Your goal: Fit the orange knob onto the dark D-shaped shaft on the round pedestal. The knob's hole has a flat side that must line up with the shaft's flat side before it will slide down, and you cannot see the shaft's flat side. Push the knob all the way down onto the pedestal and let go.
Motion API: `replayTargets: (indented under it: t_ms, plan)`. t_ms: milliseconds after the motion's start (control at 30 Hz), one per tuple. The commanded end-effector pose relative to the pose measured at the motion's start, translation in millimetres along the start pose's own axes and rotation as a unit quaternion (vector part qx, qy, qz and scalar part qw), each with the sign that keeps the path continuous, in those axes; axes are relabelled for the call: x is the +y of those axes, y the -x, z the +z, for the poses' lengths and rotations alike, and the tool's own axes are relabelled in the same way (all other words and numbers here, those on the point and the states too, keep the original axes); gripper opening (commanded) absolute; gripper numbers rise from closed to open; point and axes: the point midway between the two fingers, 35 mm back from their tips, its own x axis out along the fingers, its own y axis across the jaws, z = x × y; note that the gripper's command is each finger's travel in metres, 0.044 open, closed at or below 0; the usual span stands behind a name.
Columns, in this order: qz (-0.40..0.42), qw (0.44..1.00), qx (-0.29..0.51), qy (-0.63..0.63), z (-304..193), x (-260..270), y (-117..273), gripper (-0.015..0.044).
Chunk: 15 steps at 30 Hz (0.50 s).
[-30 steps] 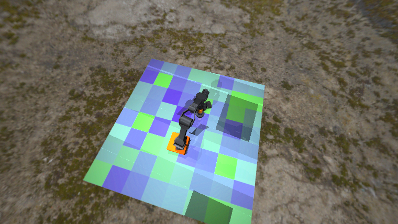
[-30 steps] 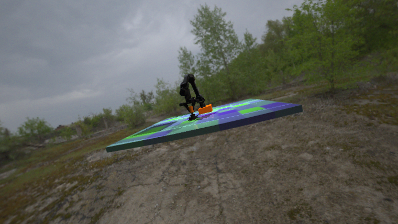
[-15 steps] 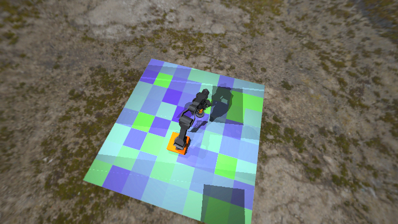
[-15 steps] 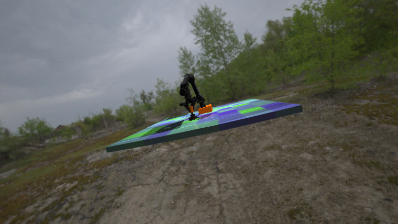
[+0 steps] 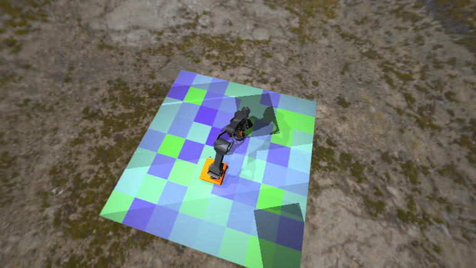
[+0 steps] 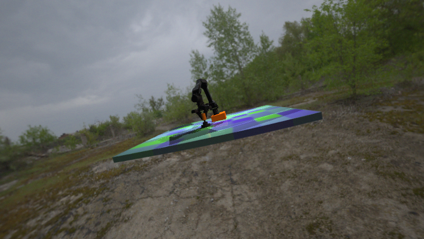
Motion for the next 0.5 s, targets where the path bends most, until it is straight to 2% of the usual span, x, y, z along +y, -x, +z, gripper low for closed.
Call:
replayTargets:
  t_ms: [0,467]
  plan:
    - [0.001,1.0,-0.002,0.002,0.6,-0.2,-0.5,0.0]
    - [0.001,1.0,-0.002,0.014,1.5,-1.4,4.8,0.0]
